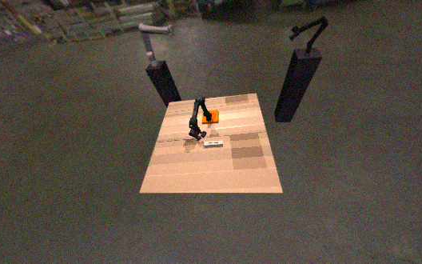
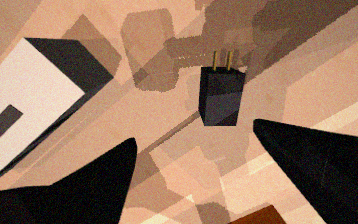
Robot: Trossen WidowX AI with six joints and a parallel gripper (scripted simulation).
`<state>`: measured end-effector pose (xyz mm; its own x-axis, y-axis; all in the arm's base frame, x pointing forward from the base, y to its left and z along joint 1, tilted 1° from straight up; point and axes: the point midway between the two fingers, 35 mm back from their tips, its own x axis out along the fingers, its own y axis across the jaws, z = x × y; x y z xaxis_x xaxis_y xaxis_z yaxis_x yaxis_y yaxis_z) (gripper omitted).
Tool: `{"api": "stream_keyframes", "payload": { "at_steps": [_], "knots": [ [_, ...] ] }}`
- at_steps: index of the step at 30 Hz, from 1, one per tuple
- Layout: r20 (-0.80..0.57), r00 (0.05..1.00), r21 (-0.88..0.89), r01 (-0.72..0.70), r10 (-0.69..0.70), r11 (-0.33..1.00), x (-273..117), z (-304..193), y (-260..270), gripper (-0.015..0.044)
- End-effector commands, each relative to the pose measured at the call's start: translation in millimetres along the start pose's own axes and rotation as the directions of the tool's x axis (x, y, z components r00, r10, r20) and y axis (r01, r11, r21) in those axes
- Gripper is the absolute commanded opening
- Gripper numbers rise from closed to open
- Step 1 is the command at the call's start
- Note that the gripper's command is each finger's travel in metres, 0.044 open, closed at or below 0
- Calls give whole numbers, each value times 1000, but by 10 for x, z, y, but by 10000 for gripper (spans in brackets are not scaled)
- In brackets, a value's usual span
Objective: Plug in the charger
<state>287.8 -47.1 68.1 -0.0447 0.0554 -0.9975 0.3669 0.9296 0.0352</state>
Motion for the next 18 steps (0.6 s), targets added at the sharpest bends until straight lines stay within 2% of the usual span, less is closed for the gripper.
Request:
{"api": "stream_keyframes", "payload": {
  "at_steps": [1,5,18],
  "knots": [
    [5,1000,79,15,-15,997,-37,49,-149,440],
    [7,1000,145,24,-25,989,-64,83,-280,440],
    [7,1000,148,24,-25,989,81,99,-292,440]
  ]
}}
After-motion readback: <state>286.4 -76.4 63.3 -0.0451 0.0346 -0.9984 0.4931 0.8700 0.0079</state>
